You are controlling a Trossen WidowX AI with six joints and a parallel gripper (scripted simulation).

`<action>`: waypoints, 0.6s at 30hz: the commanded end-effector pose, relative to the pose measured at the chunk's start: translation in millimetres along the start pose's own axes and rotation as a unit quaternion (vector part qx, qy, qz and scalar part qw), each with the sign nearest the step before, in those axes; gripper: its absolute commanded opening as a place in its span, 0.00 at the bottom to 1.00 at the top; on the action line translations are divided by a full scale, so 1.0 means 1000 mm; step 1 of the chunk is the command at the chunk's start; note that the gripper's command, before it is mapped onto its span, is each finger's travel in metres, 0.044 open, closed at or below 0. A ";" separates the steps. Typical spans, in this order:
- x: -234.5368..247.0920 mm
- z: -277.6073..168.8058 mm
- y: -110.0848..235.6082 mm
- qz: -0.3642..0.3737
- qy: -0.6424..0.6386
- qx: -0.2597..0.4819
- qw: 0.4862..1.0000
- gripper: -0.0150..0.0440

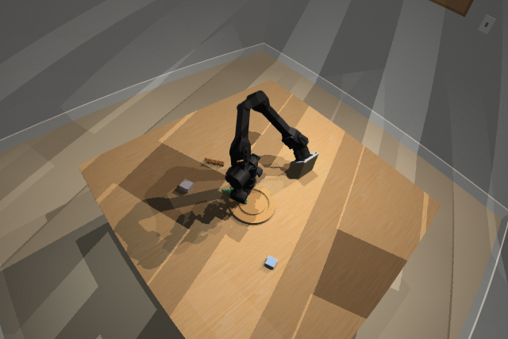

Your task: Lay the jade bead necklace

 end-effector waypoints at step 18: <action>-0.002 -0.002 -0.015 -0.004 0.006 0.000 1.000 0.25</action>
Point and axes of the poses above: the point midway between the two fingers, 35 mm back from their tips, its own y axis back along the fingers, its own x axis across the jaws, z = x × y, the point moved 3 cm from there along y, back along the fingers, and after that the axes turned 10 degrees about y, right-handed, at the moved point
